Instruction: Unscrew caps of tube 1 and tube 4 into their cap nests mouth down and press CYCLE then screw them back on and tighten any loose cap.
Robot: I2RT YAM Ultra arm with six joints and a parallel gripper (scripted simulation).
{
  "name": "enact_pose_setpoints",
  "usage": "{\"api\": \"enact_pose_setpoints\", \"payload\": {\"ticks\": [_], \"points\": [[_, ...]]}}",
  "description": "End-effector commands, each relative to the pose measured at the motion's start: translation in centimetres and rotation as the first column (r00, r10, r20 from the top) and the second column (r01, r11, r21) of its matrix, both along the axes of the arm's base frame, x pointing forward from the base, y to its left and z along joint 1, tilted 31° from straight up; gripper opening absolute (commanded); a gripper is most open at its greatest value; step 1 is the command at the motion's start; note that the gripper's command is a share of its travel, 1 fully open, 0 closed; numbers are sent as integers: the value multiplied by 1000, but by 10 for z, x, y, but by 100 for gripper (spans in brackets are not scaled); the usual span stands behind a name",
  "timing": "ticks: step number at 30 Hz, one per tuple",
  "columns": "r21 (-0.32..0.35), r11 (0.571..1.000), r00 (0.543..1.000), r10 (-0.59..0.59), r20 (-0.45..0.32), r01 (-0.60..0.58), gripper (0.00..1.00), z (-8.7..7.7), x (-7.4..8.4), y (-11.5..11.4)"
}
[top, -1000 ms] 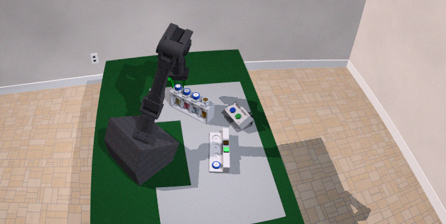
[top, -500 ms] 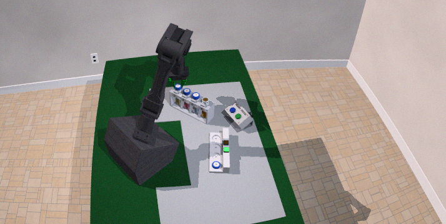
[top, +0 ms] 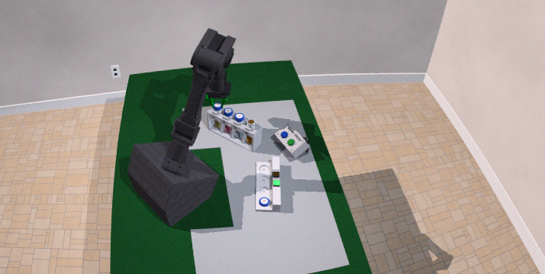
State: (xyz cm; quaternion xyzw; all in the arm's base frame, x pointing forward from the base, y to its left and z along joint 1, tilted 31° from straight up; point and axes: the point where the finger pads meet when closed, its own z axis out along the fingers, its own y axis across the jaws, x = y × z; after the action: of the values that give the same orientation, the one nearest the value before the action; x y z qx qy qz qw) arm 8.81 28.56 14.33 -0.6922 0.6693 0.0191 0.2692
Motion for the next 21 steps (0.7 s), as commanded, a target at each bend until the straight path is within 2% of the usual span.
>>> {"api": "enact_pose_setpoints", "payload": {"ticks": [1,3,8,17,21], "points": [[54,991,991,-123,-62,126,0,2,0,1],[54,991,991,-123,-62,126,0,2,0,1],[95,958,957,-255,-138,270,0,2,0,1],[138,846,838,-465,-285,516,0,2,0,1],[139,836,829,-476,-294,530,0,2,0,1]]}}
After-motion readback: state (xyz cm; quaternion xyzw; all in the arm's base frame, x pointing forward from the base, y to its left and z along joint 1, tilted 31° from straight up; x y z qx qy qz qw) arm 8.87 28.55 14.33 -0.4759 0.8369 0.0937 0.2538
